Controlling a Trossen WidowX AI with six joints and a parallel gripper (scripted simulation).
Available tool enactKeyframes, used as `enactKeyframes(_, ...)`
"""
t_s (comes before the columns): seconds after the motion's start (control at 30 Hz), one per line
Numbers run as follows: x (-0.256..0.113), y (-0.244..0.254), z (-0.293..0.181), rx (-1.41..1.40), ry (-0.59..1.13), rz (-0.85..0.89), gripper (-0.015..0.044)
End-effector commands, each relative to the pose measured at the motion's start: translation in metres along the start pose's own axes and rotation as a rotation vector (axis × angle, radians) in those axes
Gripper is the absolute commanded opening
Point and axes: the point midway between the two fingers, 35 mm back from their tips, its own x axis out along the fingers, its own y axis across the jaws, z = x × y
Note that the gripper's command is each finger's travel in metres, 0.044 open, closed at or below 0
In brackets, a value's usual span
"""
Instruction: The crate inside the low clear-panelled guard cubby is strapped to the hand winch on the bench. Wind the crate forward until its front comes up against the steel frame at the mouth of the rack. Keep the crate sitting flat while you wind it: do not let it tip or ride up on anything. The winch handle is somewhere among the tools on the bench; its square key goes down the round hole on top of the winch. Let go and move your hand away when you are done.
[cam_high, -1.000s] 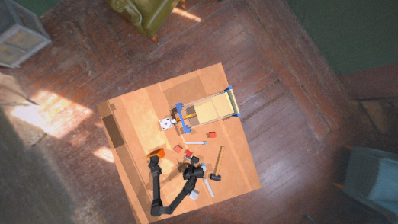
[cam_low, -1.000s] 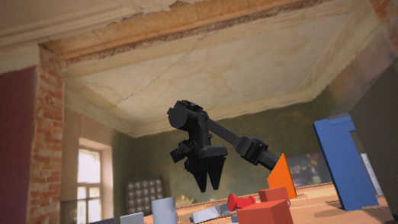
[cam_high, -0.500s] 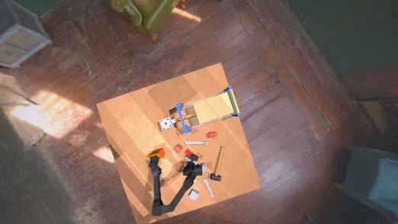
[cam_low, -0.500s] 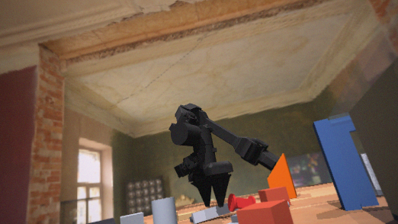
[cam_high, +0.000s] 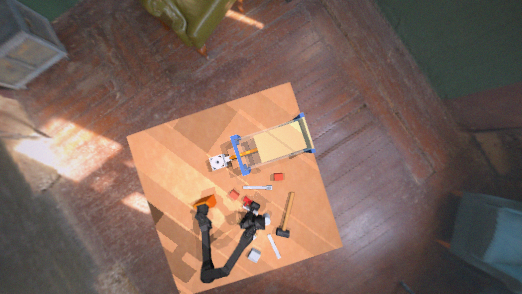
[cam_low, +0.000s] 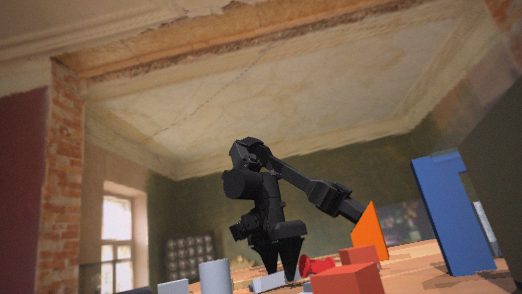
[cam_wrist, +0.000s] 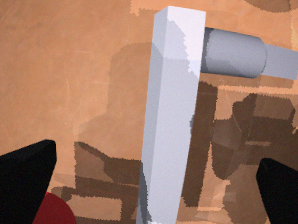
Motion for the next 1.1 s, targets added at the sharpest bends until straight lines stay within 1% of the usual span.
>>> enactKeyframes(0.0,0.0071,0.0006,-0.0035,-0.011,0.012,-0.003,0.0440)
enactKeyframes(0.13,0.0071,0.0006,-0.0035,-0.011,0.012,-0.003,0.0440)
enactKeyframes(0.63,0.0034,-0.0003,-0.0010,-0.002,0.003,-0.002,0.0046)
enactKeyframes(0.87,0.0034,-0.0003,-0.0010,-0.002,0.003,-0.002,0.0000)
enactKeyframes(1.07,0.0034,-0.0003,-0.0010,-0.002,0.003,-0.002,0.0000)
